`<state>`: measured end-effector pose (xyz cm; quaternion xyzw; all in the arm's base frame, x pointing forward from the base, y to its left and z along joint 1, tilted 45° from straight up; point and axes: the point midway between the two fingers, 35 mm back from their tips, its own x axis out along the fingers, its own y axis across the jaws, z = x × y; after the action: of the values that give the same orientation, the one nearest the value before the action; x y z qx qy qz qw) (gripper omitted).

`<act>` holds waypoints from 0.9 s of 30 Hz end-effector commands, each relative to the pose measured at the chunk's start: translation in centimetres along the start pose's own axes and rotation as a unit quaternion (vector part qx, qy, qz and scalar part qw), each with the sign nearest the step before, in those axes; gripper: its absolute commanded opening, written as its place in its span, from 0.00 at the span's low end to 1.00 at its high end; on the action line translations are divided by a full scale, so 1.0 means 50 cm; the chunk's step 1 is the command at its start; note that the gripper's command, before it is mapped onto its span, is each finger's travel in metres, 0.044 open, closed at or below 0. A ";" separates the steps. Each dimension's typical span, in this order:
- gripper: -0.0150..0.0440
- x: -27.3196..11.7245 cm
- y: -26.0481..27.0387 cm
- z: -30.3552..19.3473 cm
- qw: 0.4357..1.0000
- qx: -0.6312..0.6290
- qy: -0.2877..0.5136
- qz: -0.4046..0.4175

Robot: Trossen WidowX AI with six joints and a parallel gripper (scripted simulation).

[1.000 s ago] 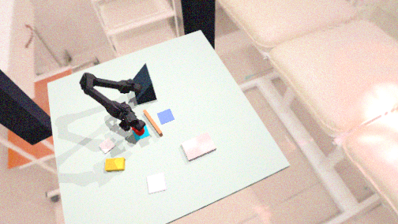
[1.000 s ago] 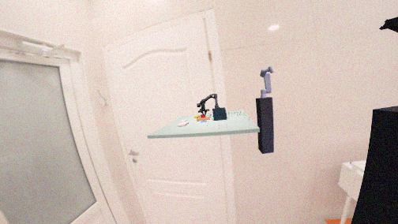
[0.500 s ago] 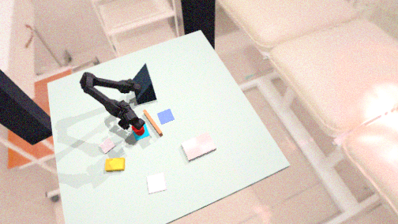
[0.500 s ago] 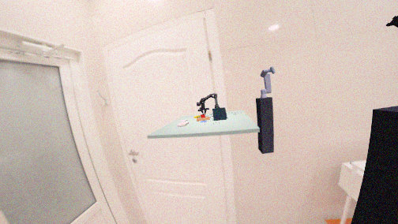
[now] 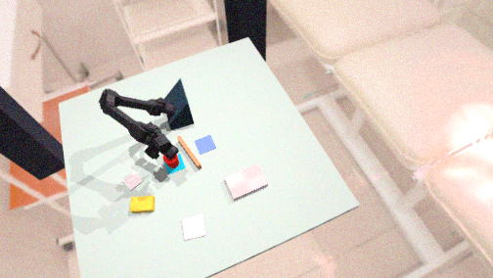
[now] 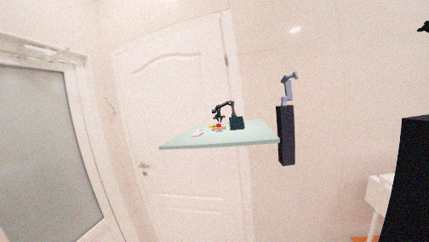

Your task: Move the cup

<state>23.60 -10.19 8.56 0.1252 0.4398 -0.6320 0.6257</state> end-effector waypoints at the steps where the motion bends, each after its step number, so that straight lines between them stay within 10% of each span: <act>1: 0.56 0.001 0.000 0.000 1.000 0.000 0.000 0.000; 11: 1.00 -0.010 0.001 0.000 1.000 0.000 0.001 0.000; 27: 1.00 -0.114 0.005 0.006 1.000 0.002 0.004 0.000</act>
<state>24.85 -6.97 12.27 0.1271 0.4393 -0.6305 0.6272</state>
